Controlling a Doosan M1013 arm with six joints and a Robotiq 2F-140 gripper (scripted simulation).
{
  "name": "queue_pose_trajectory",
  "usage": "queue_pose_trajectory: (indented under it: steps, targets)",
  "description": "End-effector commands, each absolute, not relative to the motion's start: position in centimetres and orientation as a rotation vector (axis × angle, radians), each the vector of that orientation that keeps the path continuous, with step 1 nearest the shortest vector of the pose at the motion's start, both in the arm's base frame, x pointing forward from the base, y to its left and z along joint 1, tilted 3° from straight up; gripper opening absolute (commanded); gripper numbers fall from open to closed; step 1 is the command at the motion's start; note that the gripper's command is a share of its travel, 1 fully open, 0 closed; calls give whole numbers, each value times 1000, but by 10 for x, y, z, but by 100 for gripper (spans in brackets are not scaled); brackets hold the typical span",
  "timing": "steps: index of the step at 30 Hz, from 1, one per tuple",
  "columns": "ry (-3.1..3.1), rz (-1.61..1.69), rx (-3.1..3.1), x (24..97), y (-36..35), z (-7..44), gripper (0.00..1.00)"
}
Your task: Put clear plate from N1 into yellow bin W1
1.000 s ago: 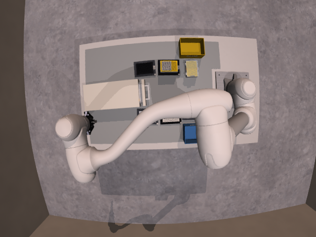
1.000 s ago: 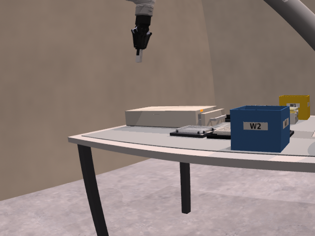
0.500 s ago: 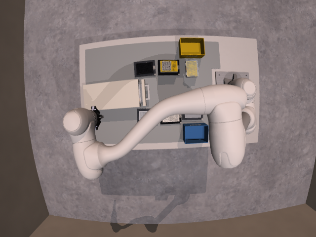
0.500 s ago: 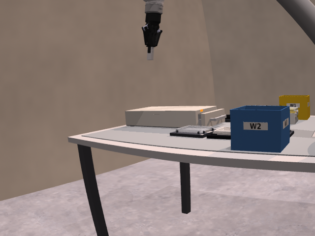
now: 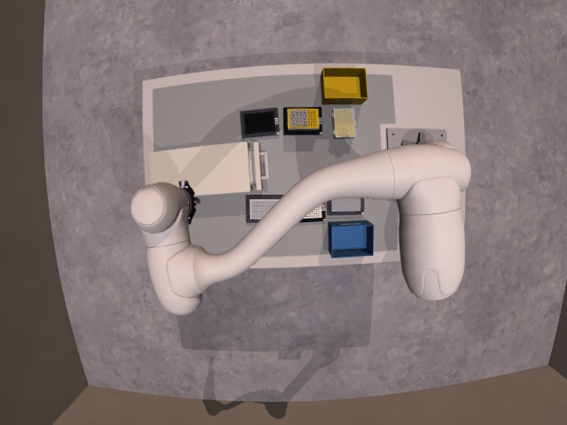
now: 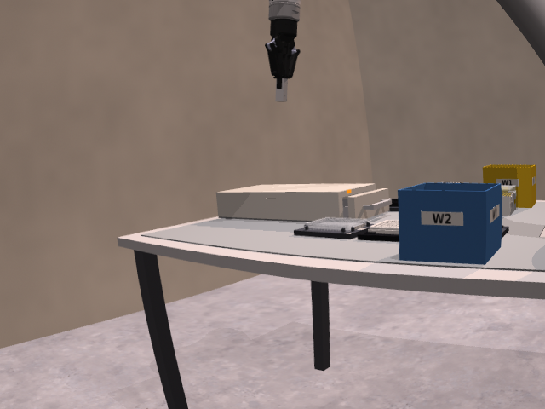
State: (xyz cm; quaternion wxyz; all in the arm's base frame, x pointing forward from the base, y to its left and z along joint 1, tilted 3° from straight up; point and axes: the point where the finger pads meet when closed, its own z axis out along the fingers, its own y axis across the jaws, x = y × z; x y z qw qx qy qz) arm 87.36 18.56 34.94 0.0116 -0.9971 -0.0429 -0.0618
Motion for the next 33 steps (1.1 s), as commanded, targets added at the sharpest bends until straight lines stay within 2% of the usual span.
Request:
queue_pose_trajectory:
  steps: [1, 33]
  targets:
    - [-138, -198, -3115, 856, 172, 348, 10]
    - [-127, -150, -3138, 748, 124, 335, 10]
